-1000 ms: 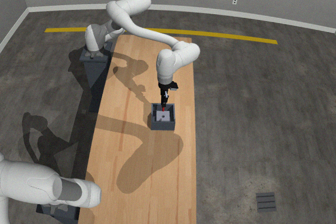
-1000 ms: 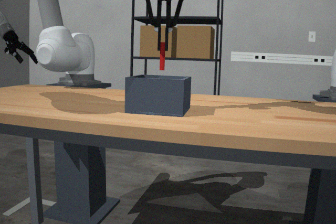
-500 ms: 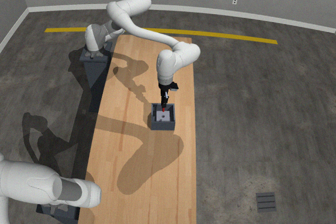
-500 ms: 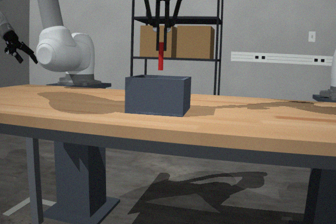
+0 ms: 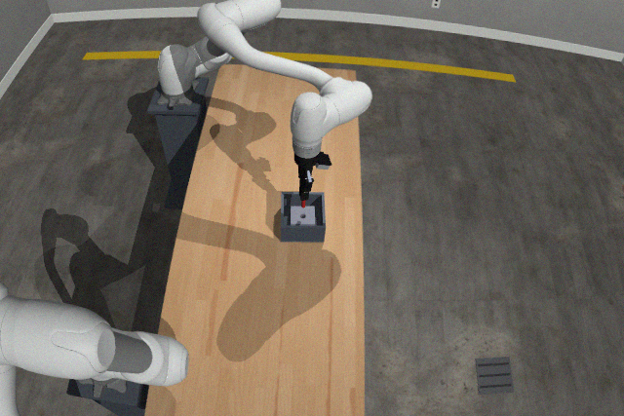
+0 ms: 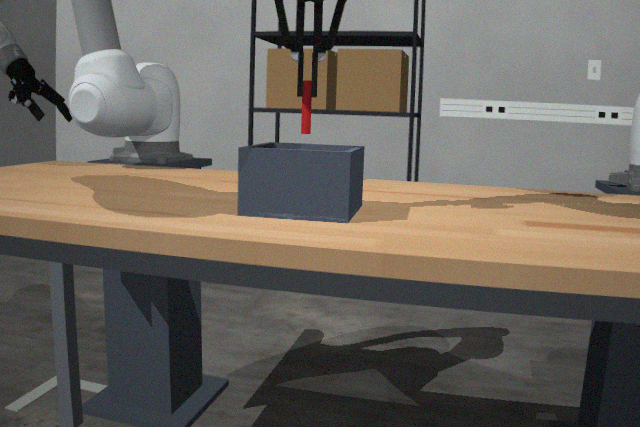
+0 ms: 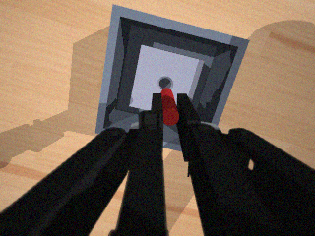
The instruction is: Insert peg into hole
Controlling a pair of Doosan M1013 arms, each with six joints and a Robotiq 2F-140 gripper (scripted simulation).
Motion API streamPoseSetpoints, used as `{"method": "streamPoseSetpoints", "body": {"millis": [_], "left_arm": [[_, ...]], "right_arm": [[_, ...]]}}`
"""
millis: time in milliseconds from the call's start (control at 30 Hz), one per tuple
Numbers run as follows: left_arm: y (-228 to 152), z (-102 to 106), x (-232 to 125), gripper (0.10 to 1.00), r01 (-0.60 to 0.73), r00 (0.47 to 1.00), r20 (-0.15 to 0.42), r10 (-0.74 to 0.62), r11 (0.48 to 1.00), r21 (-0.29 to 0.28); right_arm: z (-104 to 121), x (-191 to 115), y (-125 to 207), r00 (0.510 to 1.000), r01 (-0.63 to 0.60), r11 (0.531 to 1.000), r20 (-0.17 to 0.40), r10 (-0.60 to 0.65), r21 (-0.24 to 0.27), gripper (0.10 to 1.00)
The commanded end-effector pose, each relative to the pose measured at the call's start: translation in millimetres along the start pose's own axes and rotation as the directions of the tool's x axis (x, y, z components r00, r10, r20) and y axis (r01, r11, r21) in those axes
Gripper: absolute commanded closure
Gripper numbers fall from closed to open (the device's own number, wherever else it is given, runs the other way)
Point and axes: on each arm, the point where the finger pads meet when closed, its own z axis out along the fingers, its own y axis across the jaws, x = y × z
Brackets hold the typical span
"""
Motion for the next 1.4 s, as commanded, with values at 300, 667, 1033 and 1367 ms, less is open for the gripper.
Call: {"method": "streamPoseSetpoints", "body": {"millis": [300,667,1033,1367], "left_arm": [[0,11,0,0.999,0.0,1.0,-0.001,0.0,1.0,-0.001],[0,34,0,0.999,0.0,1.0,-0.001,0.0,1.0,-0.001],[0,50,0,0.999,0.0,1.0,-0.001,0.0,1.0,-0.001],[0,53,0,0.999,0.0,1.0,-0.001,0.0,1.0,-0.001]], "right_arm": [[0,0,0,1.0,0.0,1.0,-0.001,0.0,0.0,0.098],[0,0,0,1.0,0.0,1.0,-0.001,0.0,0.0,0.098],[0,0,0,1.0,0.0,1.0,-0.001,0.0,0.0,0.098],[0,0,0,1.0,0.0,1.0,-0.001,0.0,0.0,0.098]]}}
